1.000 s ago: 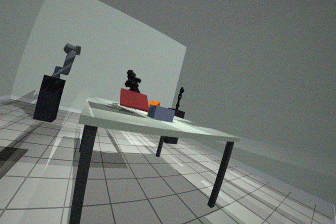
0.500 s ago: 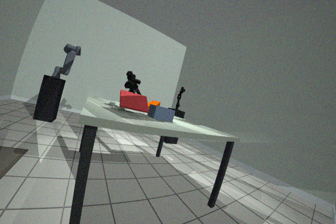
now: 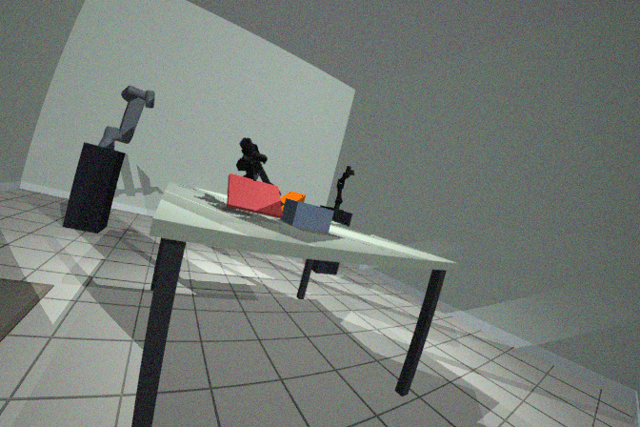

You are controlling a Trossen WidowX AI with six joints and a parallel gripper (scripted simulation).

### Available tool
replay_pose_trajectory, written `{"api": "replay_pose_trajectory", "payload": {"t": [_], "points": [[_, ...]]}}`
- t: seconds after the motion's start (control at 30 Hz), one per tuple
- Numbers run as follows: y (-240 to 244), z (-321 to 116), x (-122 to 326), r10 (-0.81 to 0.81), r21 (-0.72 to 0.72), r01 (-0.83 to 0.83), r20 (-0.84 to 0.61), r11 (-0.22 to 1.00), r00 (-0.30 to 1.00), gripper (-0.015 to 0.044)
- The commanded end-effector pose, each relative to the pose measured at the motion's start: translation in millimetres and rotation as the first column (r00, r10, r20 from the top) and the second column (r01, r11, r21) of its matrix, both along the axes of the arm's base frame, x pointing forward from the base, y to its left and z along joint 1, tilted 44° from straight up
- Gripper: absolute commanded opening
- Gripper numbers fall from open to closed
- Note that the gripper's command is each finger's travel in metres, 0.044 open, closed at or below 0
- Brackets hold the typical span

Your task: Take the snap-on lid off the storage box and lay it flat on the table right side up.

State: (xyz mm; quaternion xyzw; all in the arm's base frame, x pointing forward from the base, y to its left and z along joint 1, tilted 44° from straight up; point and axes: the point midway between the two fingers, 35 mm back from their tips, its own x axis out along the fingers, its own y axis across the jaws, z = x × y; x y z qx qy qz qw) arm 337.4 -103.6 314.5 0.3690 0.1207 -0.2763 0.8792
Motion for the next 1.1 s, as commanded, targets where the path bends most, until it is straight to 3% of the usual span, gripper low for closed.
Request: {"api": "replay_pose_trajectory", "payload": {"t": [0.0, 1.07], "points": [[0, -1, 1, 0.011, -0.002, -0.011, 0.003, 1.0, 1.0, 0.0], [-18, -19, 3, 0.011, -0.003, -0.011, 0.003, 1.0, 1.0, 0.0]]}}
